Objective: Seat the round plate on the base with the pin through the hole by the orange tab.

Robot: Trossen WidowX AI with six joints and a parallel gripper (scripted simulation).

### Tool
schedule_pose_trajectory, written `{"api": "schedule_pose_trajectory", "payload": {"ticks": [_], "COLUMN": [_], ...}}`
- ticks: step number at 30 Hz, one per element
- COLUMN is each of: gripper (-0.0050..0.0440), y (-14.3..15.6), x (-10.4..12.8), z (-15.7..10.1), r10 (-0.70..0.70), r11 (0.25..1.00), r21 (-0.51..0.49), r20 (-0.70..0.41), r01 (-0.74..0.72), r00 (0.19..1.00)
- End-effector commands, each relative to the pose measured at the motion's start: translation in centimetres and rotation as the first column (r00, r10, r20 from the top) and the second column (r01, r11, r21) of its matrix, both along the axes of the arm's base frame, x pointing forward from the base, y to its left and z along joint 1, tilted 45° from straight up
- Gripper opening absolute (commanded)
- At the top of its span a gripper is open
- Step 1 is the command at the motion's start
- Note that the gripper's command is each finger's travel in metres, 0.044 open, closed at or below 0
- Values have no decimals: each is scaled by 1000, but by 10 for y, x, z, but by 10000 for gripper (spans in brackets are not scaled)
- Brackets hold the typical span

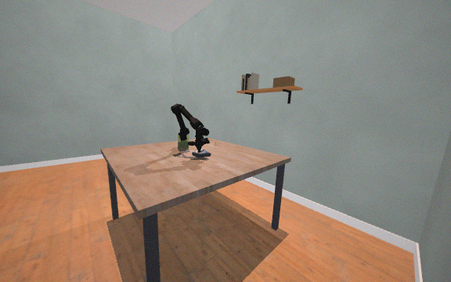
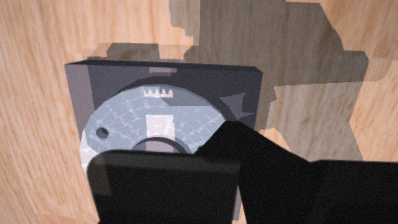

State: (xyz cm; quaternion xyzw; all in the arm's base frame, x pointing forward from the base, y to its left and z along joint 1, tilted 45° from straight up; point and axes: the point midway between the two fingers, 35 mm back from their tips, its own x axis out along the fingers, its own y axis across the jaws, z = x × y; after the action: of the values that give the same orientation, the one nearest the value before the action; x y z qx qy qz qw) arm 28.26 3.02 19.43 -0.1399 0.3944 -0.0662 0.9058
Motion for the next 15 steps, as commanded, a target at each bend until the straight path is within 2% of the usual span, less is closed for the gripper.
{"api": "schedule_pose_trajectory", "payload": {"ticks": [1,15], "gripper": [-50,-50], "y": [-4,-9], "x": [-5,-10], "z": [-2,-6], "r10": [1,1], "r11": [1000,1000], "r21": [-1,-1], "r20": [1,1], "r01": [-1,-1], "r00": [1000,1000]}}
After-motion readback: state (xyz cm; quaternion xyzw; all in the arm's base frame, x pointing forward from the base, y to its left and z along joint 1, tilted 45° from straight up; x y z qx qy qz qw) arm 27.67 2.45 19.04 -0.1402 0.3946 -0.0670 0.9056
